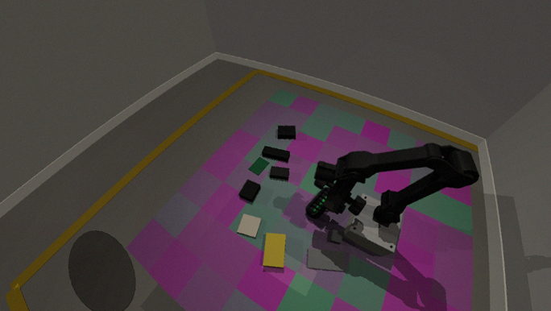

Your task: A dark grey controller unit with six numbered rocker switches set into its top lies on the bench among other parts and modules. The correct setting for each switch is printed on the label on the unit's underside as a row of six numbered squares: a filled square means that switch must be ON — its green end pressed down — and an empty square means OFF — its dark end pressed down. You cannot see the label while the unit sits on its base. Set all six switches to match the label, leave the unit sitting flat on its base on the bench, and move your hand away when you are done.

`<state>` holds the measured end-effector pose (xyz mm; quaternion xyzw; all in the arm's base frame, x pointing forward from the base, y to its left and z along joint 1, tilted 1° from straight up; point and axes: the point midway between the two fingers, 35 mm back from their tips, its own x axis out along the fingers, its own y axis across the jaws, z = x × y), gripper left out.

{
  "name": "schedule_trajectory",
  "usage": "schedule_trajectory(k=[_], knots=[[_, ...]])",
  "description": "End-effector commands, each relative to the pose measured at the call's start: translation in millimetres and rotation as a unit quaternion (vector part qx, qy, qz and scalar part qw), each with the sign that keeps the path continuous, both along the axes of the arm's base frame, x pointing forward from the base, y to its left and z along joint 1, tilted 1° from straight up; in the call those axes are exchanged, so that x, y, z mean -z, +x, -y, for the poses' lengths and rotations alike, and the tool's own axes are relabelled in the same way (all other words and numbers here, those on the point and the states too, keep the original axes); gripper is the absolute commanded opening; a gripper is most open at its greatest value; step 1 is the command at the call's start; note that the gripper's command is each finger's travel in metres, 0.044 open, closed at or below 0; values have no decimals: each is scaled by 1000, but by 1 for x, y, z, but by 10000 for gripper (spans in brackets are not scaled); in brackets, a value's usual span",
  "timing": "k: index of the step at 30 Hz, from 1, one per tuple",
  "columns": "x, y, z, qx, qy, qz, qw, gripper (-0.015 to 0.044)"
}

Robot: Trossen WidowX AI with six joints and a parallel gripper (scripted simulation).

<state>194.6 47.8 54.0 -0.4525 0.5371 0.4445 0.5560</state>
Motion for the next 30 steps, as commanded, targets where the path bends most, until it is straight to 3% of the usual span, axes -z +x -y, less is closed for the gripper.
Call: schedule_trajectory(k=[1, 5, 22, 24, 30], knots=[[0, 0, 0, 0, 0, 0, 1000, 0], [0, 0, 0, 0, 0, 0, 1000, 0], [0, 0, 0, 0, 0, 0, 1000, 440], [0, 0, 0, 0, 0, 0, 1000, 440], [3, 25, 11, 0, -3, -34, 999, 282]])
